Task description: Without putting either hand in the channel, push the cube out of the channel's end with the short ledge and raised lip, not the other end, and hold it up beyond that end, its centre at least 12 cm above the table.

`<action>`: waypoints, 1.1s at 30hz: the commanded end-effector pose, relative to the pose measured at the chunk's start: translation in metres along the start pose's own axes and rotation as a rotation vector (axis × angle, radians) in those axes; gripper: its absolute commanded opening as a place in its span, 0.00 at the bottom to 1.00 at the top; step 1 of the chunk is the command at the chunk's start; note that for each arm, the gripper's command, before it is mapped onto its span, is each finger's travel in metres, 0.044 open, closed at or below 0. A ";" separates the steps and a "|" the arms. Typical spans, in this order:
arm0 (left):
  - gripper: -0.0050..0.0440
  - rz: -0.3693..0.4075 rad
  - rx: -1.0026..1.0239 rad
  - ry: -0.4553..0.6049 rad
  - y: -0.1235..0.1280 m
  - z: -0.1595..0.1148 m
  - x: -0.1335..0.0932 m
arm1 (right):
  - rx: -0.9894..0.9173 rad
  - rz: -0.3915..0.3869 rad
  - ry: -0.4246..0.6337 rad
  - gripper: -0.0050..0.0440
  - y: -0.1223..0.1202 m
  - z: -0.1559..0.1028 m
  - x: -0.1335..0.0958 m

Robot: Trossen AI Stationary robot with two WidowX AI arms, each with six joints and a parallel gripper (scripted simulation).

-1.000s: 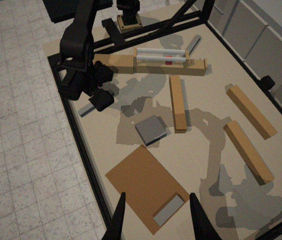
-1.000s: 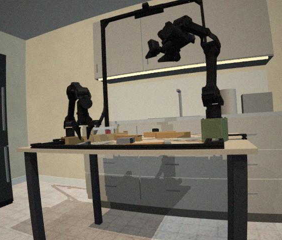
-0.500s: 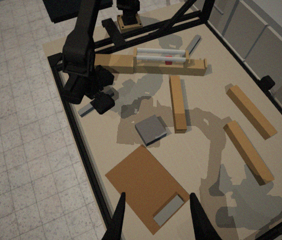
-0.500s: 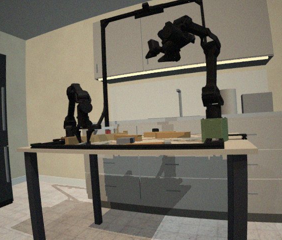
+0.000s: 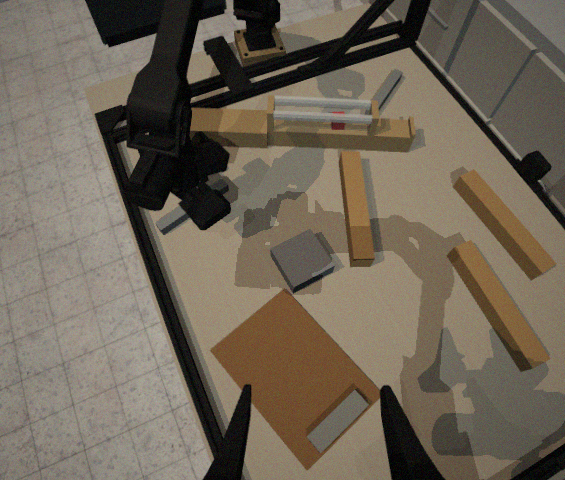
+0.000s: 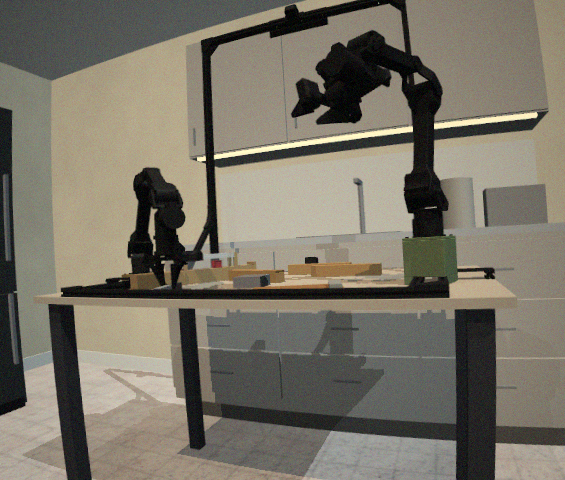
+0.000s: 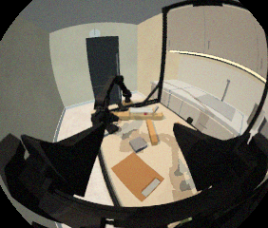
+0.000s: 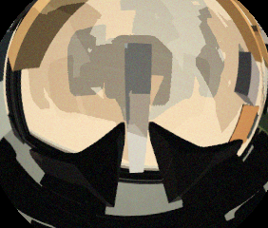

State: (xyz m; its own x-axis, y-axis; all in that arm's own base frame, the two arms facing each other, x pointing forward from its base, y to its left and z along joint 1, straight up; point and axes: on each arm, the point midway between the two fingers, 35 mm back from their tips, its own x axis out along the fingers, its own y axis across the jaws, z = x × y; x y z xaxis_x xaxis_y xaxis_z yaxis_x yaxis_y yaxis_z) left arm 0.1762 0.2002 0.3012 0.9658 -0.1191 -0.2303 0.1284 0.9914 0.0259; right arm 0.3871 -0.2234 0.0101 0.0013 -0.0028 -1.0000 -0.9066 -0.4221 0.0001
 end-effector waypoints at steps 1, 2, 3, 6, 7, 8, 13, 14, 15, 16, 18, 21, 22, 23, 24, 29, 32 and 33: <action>0.92 0.000 0.001 -0.005 0.000 0.001 0.000 | 0.000 -0.001 0.001 0.30 0.000 0.000 0.000; 0.92 0.000 0.001 -0.005 0.000 0.001 0.000 | 0.000 -0.001 0.001 0.29 0.000 0.000 0.000; 0.92 0.000 0.001 -0.005 0.000 0.001 0.000 | 0.000 -0.001 0.001 0.28 0.000 0.000 0.000; 0.92 0.000 0.001 -0.005 0.000 0.001 0.000 | 0.000 -0.001 0.001 0.24 0.000 0.000 0.000; 0.92 0.000 0.001 -0.005 0.000 0.001 0.000 | 0.000 -0.001 0.001 0.24 0.000 0.000 0.000; 0.92 0.000 0.001 -0.005 0.000 0.001 0.000 | 0.000 -0.001 0.001 0.24 0.000 0.000 0.000; 0.92 0.000 0.001 -0.005 0.000 0.001 0.000 | 0.000 -0.001 0.001 0.21 0.000 0.000 0.000; 0.92 0.000 0.001 -0.005 0.000 0.001 0.000 | 0.000 -0.001 0.001 0.21 0.000 0.000 0.000; 0.92 0.000 0.001 -0.005 0.000 0.001 0.000 | 0.000 -0.001 0.001 0.21 0.000 0.000 0.000; 0.92 0.000 0.001 -0.005 0.000 0.001 0.000 | 0.000 -0.001 0.001 0.21 0.000 0.000 0.000; 0.92 0.000 0.001 -0.005 0.000 0.001 0.000 | 0.001 -0.001 0.000 0.18 0.000 -0.001 -0.006; 0.92 0.000 0.001 -0.005 0.000 0.001 0.000 | 0.007 -0.002 -0.003 0.18 -0.001 -0.001 -0.029; 0.92 0.000 0.001 -0.005 0.000 0.001 0.000 | 0.007 -0.002 -0.003 0.18 -0.001 -0.001 -0.037; 0.92 0.000 0.001 -0.005 0.000 0.001 0.000 | 0.006 -0.001 -0.004 0.18 0.000 -0.001 -0.045; 0.92 0.000 0.001 -0.005 0.000 0.001 0.000 | 0.006 -0.001 -0.004 0.18 0.000 -0.001 -0.045; 0.92 0.000 0.001 -0.005 0.000 0.001 0.000 | -0.002 0.000 -0.003 0.18 0.000 0.000 -0.065; 0.92 0.000 0.001 -0.005 0.000 0.001 0.000 | -0.002 0.000 -0.003 0.18 0.000 0.000 -0.065; 0.92 0.000 0.001 -0.005 0.000 0.001 0.000 | -0.002 0.000 -0.003 0.18 0.000 0.000 -0.065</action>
State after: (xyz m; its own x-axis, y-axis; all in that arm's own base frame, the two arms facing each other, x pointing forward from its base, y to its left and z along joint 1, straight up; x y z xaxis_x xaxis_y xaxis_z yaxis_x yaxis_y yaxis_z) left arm 0.1760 0.2004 0.3013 0.9660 -0.1180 -0.2300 0.1274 0.9915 0.0264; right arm 0.3848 -0.2226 0.0634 -0.0209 0.0093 -0.9997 -0.9067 -0.4215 0.0150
